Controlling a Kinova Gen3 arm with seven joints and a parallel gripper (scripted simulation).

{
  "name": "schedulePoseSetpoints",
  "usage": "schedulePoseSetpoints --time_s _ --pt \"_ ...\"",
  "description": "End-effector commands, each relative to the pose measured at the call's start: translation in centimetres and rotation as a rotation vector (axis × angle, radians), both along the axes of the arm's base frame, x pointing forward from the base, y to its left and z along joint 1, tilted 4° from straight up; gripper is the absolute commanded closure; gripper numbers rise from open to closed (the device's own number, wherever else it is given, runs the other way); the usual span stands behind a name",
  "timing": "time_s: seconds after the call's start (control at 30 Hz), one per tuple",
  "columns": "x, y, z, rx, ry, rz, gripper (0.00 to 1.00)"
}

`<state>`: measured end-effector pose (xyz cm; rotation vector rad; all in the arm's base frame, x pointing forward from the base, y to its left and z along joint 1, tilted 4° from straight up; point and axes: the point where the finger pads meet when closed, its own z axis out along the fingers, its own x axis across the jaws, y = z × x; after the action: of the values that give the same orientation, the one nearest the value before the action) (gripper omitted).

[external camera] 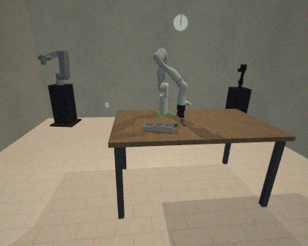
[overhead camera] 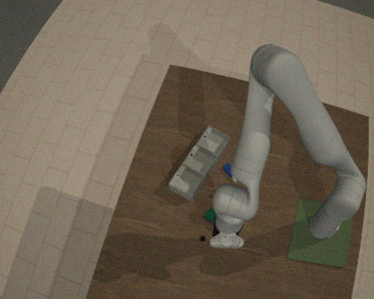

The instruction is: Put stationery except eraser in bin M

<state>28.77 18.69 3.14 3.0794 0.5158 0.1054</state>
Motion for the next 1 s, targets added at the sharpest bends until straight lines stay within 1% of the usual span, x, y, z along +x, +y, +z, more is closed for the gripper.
schedulePoseSetpoints --time_s 0.0,0.47,0.53,0.6,0.97 --pt "0.1 0.0 0.5 0.001 -0.004 -0.002 0.68" --pt "-0.2 0.0 5.2 0.001 -0.004 -0.002 0.68" --pt "-0.2 0.0 5.2 0.001 -0.004 -0.002 0.68" --pt "-0.2 0.0 5.8 0.001 -0.004 -0.002 0.68" --pt "-0.2 0.0 5.8 0.001 -0.004 -0.002 0.68"
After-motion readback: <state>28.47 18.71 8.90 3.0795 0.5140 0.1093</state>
